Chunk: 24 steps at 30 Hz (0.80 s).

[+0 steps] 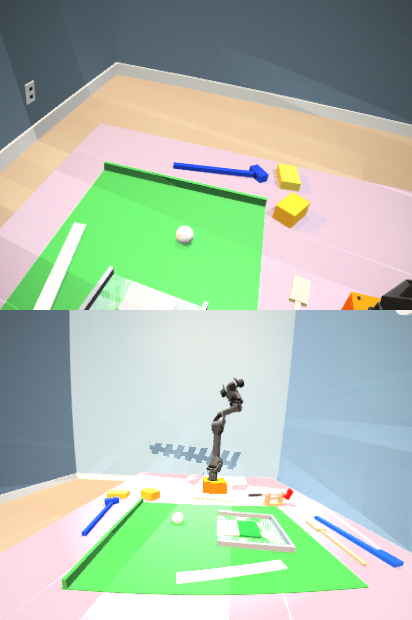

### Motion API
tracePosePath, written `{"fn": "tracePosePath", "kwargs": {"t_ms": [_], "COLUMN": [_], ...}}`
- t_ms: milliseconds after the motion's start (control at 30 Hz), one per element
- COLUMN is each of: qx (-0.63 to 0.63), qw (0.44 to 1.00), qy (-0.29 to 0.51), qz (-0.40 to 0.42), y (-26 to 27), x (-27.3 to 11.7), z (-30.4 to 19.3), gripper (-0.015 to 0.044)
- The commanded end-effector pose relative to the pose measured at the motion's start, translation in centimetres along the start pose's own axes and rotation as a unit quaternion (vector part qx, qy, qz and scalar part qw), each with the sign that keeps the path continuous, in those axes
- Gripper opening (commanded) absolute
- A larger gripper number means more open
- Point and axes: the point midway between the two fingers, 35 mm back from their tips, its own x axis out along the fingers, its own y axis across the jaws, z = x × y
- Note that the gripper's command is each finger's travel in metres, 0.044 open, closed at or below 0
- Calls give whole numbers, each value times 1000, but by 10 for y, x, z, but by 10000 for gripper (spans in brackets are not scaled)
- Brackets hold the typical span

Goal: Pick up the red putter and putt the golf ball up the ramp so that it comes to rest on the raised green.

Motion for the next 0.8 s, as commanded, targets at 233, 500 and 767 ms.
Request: {"fn": "tracePosePath", "kwargs": {"t_ms": [233,500,767], "qx": [-104,-173,-222], "qw": [970,909,822], "qy": [189,328,457], "qz": [-112,-189,-257], "y": [-82,-144,-193], "x": [-73,-154,-250], "z": [-76,-99,-101], "gripper": [440,440,440]}}
